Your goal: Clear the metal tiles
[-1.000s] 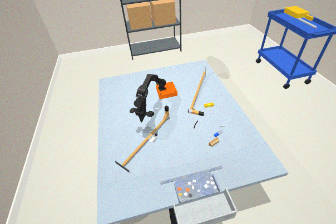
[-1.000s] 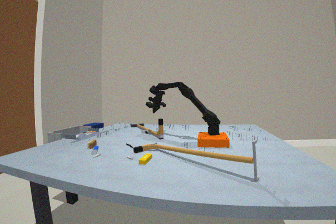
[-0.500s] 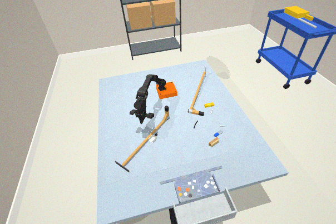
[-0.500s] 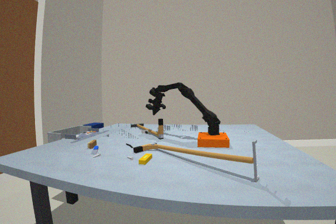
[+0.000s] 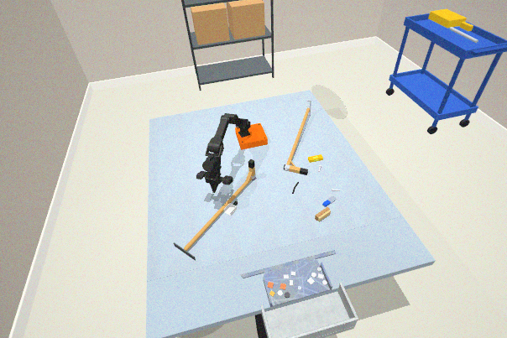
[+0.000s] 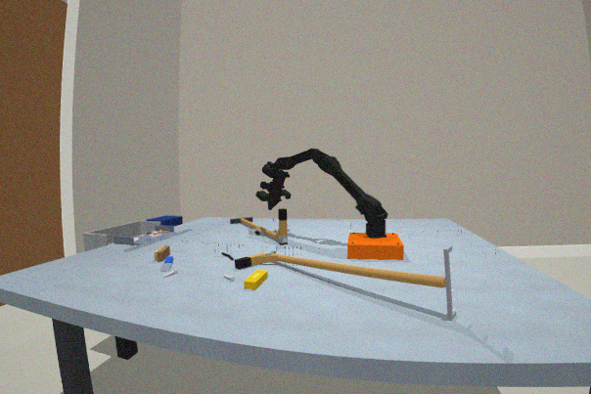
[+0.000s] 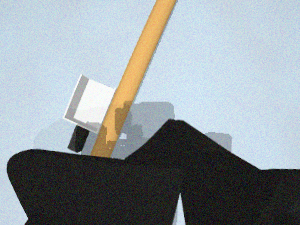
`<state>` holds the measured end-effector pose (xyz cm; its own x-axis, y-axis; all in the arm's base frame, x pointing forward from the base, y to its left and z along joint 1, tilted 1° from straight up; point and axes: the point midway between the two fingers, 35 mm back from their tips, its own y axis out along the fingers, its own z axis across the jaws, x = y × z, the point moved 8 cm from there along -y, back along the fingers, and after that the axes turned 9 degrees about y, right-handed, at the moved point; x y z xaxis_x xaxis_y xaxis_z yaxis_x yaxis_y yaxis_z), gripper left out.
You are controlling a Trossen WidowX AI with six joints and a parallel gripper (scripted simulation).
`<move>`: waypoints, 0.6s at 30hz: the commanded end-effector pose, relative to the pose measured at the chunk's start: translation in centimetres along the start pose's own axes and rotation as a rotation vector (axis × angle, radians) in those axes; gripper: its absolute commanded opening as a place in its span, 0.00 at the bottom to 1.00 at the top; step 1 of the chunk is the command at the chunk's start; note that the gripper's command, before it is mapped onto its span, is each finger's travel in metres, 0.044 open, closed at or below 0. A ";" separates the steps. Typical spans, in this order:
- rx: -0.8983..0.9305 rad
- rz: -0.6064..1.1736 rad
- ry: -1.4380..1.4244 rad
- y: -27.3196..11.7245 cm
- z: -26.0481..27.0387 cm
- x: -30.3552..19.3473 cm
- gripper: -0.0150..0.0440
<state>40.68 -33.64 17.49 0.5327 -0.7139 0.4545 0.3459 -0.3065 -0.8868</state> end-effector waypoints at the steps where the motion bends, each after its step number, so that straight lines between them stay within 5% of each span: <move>1: 0.002 0.011 -0.012 1.4 -0.1 -0.6 0.25; 18: 0.004 0.023 -0.034 5.4 -0.5 -2.4 0.25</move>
<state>40.89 -33.89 12.85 0.5556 -0.7023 0.4450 0.3397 -0.2968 -0.8925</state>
